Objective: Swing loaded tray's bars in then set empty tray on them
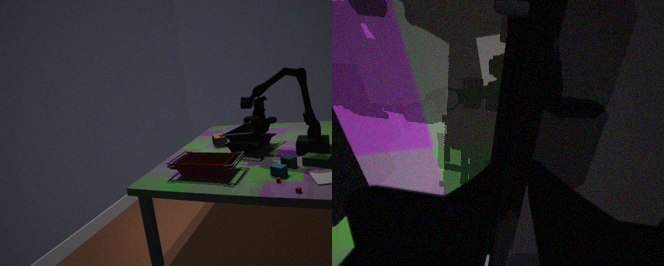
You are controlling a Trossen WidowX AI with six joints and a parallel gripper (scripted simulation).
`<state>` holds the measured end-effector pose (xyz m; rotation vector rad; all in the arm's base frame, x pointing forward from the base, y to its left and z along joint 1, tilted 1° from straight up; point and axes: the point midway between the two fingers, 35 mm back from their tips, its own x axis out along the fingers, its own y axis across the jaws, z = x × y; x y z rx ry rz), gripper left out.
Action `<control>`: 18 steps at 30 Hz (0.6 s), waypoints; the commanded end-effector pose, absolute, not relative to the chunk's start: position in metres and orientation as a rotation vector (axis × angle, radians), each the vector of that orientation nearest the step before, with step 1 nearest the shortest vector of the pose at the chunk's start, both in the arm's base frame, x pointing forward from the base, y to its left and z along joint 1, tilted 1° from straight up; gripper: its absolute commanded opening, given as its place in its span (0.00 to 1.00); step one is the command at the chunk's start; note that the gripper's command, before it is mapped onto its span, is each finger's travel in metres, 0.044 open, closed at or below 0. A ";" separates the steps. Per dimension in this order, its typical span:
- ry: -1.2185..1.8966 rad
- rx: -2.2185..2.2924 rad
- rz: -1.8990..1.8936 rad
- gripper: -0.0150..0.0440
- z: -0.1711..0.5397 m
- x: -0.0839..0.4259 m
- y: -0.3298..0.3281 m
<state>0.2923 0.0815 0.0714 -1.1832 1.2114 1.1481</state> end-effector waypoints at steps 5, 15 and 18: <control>1.217 -1.180 1.153 0.25 0.067 0.290 0.081; 1.228 -1.174 1.162 0.25 0.058 0.286 0.081; 1.228 -1.174 1.162 0.25 0.058 0.286 0.081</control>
